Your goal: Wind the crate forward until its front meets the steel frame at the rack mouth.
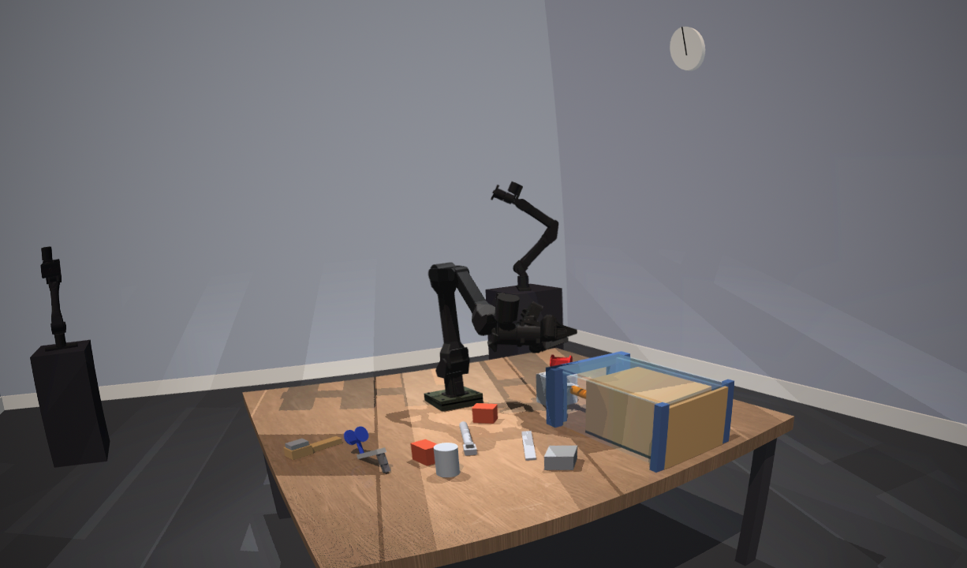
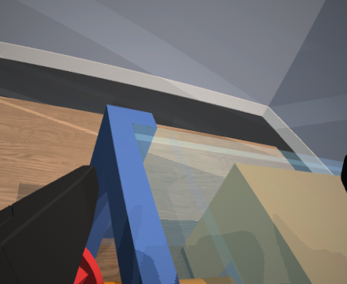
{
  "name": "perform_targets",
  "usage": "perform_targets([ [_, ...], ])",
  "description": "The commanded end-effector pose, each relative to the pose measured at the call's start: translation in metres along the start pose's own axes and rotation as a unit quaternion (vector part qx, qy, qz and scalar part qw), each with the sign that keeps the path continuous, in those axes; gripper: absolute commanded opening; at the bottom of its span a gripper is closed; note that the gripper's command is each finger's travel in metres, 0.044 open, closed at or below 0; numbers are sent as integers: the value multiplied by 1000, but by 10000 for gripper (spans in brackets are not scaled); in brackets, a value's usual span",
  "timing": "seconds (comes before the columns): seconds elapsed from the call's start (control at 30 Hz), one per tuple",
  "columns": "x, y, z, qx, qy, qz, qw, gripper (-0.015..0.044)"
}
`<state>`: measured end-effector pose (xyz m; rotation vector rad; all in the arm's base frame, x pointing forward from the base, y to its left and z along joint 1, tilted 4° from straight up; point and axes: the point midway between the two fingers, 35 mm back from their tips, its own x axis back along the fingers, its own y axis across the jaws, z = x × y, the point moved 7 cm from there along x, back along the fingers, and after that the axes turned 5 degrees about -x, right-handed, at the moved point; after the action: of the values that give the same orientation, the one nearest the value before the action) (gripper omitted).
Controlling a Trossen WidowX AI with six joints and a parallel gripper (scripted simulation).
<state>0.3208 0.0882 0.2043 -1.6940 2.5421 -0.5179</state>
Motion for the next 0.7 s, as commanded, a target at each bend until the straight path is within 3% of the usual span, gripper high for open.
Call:
perform_targets([
  [0.0,-58,3,-18,-362,152,39,919,440],
  [0.2,-84,31,-44,-585,293,156,740,440],
  [0.67,-98,78,-60,-677,451,367,451,440],
])
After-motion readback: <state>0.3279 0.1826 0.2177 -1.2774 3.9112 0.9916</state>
